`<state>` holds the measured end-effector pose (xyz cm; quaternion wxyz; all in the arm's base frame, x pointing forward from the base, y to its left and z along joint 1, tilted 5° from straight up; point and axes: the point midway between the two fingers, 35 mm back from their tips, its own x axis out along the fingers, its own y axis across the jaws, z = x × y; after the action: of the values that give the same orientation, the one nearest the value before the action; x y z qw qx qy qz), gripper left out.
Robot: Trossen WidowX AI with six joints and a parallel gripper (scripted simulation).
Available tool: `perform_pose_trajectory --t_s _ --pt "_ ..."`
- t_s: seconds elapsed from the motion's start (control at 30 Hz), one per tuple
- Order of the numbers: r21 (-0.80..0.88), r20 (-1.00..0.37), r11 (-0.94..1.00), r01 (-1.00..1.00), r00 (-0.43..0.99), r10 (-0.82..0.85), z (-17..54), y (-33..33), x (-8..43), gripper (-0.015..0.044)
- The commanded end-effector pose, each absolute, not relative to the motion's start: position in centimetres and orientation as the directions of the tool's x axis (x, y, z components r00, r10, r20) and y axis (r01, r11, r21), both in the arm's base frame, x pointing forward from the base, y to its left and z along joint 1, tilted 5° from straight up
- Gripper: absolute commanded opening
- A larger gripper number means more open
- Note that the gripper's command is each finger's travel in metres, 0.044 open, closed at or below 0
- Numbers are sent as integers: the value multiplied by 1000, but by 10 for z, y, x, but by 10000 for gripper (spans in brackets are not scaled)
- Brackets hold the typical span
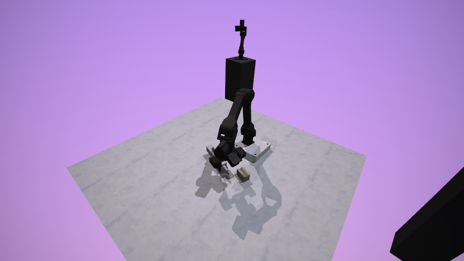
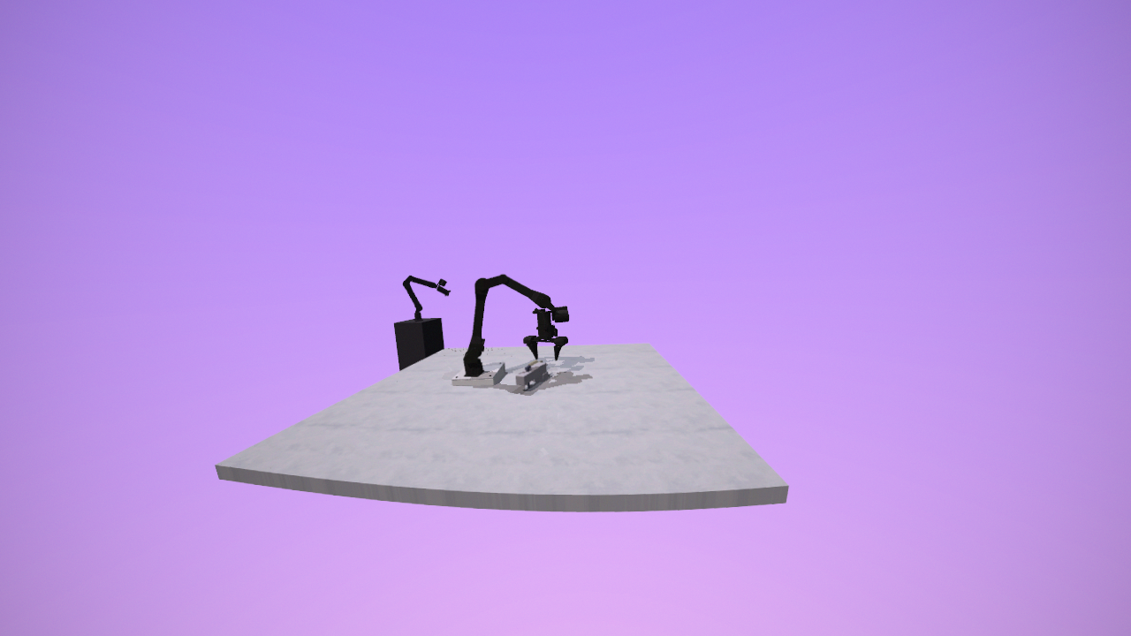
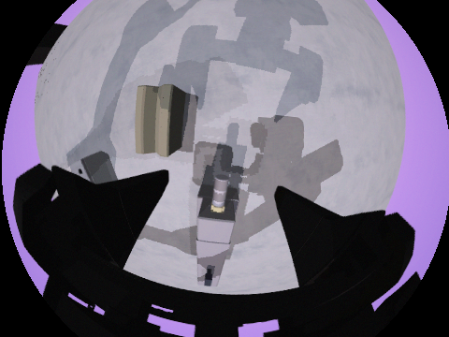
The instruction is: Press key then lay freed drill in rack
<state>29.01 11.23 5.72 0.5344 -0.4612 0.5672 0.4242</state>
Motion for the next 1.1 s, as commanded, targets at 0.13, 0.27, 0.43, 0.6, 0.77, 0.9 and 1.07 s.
perform_pose_trajectory --t_s 0.13,0.27,0.43,0.6,0.77,0.9,1.07 --pt "-4 -998 206 -979 -10 -68 52 113 290 440" --pt "-4 -998 206 -979 -10 -68 46 111 290 440" --pt "-4 -998 206 -979 -10 -68 38 108 289 440" --pt "-4 -998 206 -979 -10 -68 30 105 289 440" --pt "-4 -998 206 -979 -10 -68 22 103 288 440" --pt "-4 -998 206 -979 -10 -68 16 100 288 440" --pt "-4 -998 206 -979 -11 -69 9 97 287 440"
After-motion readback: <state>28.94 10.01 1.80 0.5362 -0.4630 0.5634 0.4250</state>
